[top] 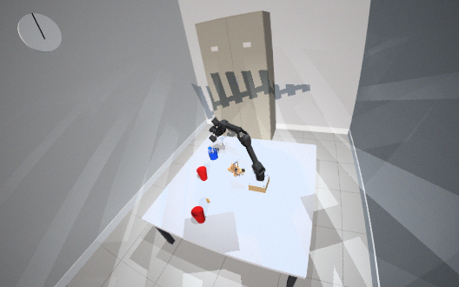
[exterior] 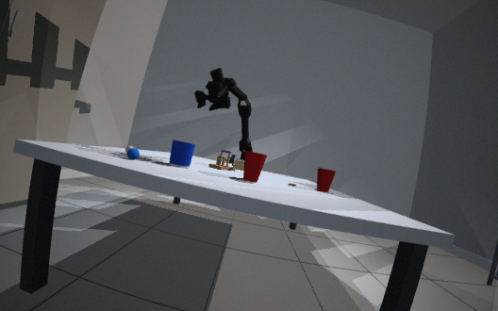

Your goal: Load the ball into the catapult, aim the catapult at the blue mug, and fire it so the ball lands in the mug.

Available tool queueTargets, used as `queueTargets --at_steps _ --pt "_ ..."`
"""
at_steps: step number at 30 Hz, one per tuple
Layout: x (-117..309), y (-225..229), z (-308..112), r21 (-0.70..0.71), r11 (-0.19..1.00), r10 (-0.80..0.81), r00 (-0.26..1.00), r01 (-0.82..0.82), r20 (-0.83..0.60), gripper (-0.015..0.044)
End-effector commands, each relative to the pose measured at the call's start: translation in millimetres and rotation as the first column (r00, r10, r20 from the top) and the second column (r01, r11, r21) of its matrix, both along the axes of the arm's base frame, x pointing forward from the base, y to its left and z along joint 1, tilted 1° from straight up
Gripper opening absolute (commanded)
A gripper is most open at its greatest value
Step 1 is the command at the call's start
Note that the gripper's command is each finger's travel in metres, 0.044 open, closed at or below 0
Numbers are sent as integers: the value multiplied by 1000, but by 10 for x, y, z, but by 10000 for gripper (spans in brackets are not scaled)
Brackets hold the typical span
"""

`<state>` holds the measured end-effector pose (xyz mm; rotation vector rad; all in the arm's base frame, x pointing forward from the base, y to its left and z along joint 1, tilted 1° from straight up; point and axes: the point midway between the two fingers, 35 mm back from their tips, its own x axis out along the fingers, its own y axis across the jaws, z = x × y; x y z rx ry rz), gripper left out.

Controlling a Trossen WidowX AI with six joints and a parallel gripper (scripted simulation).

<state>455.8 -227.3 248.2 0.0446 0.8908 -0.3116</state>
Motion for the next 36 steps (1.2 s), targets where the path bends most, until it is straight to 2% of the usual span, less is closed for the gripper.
queueTargets --at_steps 1,9,20,36 --pt "5 3 22 -3 1000 7 1000 -7 4 204" --pt "5 3 22 -3 1000 7 1000 -7 4 0" --pt "0 44 -12 -5 1000 18 1000 -18 -11 0" --pt "-256 824 -627 -23 969 226 924 -245 -310 0"
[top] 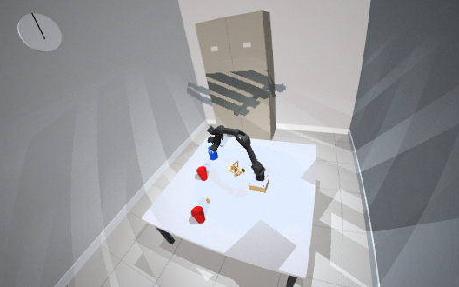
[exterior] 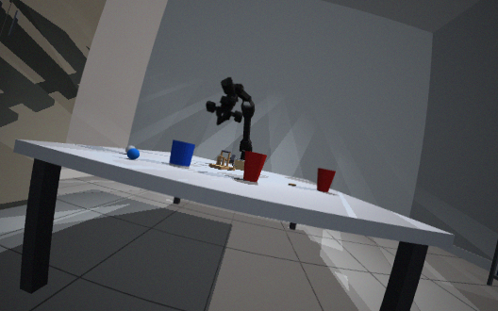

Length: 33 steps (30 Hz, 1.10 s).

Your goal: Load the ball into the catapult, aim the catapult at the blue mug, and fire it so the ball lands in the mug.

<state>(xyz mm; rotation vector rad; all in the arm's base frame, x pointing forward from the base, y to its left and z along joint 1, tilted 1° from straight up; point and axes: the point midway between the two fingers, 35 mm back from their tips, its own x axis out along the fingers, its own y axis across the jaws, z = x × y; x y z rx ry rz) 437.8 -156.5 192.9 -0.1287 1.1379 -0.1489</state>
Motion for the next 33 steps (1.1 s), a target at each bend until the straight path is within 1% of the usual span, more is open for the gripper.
queueTargets --at_steps 1,8,16,24,33 --pt "-90 143 -96 -19 999 49 997 -50 -60 0" --pt "-312 493 -380 -43 986 147 963 -160 -224 0" --pt "-649 852 -659 -59 950 256 872 -307 -416 0" --pt "-1039 1124 -863 -57 885 342 729 -462 -592 0" --pt "-1505 1315 -1003 -26 777 393 517 -629 -761 0"
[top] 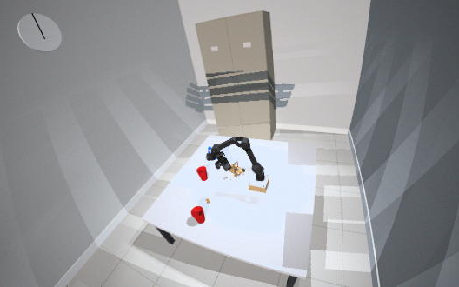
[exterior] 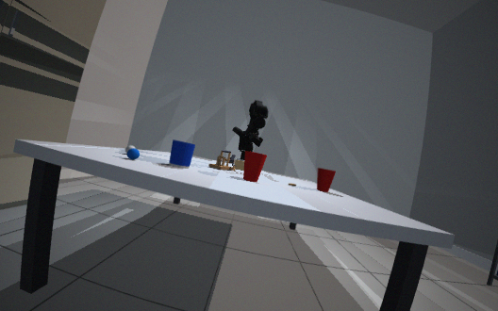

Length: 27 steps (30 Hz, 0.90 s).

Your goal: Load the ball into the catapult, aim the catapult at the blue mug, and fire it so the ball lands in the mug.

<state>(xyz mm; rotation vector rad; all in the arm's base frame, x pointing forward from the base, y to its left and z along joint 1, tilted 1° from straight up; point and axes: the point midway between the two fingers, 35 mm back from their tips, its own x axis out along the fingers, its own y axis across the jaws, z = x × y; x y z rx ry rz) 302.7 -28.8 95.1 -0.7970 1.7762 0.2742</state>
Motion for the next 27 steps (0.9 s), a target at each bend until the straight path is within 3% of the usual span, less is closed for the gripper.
queueTargets --at_steps 1,14,27 --pt "-206 53 -35 -42 995 84 992 -88 -90 0" --pt "-824 136 -76 -127 909 321 861 -397 -395 0" --pt "-839 138 -161 -129 901 331 850 -413 -411 0"
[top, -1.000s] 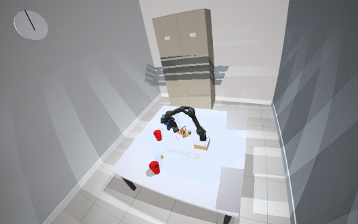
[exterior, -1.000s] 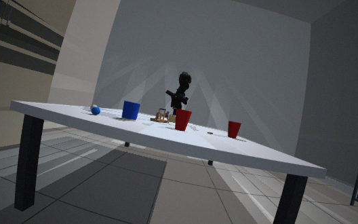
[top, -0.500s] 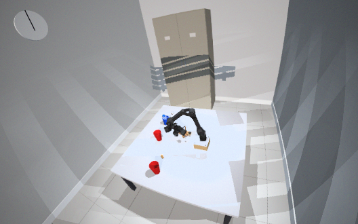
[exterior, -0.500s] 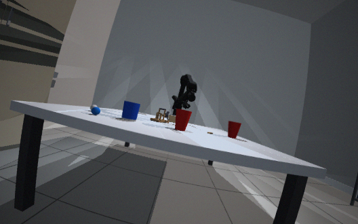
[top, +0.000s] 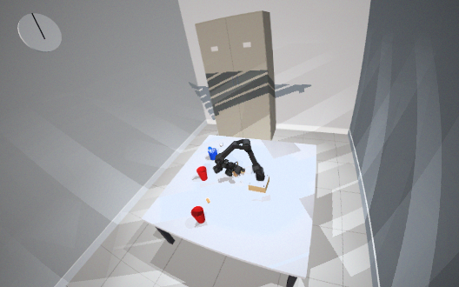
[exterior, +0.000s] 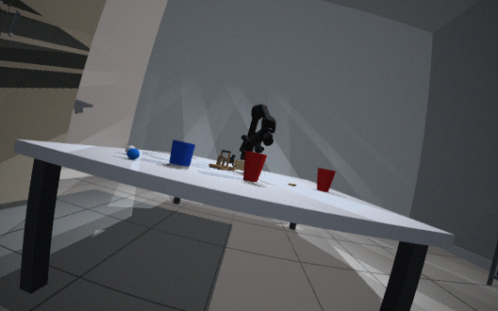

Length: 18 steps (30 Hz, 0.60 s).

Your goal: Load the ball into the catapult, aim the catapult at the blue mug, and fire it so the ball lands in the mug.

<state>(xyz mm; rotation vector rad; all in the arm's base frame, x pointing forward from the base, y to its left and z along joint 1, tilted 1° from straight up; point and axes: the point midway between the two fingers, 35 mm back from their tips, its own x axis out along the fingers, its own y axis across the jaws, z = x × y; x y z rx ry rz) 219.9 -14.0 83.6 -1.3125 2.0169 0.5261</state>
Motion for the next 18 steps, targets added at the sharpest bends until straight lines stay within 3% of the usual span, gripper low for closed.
queueTargets --at_steps 1,18 --pt "-9 -9 -63 -5 1000 9 1000 -9 -12 0" --pt "16 -9 -345 -5 1000 9 1000 -9 -12 0"
